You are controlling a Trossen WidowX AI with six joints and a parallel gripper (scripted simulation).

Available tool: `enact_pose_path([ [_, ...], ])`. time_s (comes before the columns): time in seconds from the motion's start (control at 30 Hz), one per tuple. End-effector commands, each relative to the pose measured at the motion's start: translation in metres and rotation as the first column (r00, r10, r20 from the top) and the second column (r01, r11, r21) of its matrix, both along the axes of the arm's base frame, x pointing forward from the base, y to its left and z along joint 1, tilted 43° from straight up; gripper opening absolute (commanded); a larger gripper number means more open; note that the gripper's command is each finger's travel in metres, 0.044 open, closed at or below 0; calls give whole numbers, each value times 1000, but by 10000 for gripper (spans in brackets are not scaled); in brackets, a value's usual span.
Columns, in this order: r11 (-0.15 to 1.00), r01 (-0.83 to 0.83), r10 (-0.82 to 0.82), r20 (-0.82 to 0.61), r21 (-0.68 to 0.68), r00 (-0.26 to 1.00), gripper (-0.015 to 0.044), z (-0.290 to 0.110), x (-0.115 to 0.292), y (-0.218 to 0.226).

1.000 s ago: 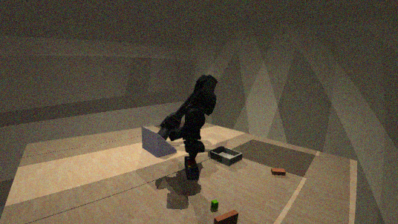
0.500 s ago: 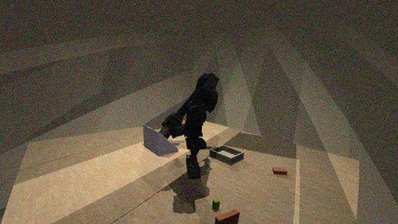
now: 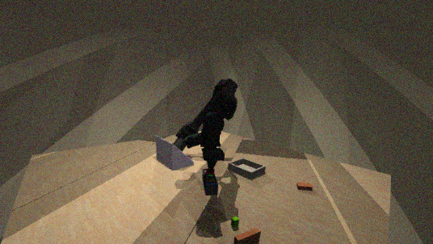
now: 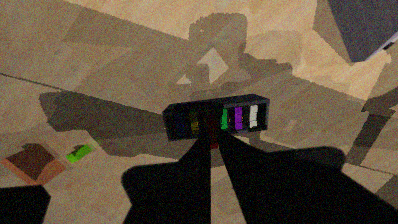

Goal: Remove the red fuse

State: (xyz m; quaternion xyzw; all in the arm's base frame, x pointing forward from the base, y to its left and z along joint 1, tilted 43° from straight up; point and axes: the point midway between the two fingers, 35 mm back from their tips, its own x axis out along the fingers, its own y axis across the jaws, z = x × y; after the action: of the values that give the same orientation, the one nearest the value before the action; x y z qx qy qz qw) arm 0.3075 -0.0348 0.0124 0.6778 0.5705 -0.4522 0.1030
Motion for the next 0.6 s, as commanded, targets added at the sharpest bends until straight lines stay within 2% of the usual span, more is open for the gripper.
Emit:
enact_pose_path([
  [0.0,1000,-3,3,7,-5,1000,0,3,1,-3],
  [0.57,1000,-3,3,7,-5,1000,0,17,2,-16],
])
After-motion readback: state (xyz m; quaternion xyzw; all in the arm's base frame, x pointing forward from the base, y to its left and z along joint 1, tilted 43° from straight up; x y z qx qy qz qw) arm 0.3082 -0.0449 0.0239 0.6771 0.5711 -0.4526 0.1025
